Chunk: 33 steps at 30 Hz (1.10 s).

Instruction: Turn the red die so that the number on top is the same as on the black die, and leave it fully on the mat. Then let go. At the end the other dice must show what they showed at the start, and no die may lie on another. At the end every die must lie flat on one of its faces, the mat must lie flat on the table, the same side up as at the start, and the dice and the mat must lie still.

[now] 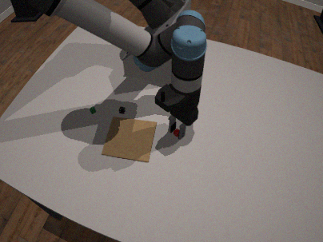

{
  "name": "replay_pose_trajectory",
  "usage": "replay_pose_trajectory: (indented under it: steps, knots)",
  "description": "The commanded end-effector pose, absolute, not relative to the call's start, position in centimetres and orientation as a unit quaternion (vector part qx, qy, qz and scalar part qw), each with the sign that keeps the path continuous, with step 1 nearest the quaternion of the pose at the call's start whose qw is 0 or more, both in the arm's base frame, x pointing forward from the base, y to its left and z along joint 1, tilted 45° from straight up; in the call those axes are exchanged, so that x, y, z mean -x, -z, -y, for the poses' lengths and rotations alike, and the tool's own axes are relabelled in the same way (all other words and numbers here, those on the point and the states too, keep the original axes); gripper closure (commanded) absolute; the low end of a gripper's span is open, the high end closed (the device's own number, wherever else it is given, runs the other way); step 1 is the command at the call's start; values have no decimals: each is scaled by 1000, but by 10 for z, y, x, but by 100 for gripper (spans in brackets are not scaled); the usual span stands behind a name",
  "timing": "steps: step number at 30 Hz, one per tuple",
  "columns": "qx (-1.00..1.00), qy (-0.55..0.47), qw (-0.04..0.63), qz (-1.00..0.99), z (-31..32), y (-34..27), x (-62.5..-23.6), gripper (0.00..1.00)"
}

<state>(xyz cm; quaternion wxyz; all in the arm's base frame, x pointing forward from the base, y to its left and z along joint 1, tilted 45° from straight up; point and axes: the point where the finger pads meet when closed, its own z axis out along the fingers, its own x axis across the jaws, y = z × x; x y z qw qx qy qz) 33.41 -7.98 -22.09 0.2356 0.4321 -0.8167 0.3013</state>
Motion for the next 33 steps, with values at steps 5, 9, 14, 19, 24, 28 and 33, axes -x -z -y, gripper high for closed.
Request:
replay_pose_trajectory:
  steps: [5, 9, 14, 19, 24, 28, 33]
  knots:
    - [-432, -302, 235, 817, 80, 221, -334, 36]
    - [-432, -302, 235, 817, 80, 221, -334, 36]
    - [-432, -302, 235, 817, 80, 221, -334, 36]
    - [-432, -302, 235, 817, 80, 221, -334, 36]
    - [-432, -302, 235, 817, 80, 221, -334, 36]
    - [-432, -302, 235, 817, 80, 221, -334, 36]
    - [-432, -302, 235, 817, 80, 221, -334, 66]
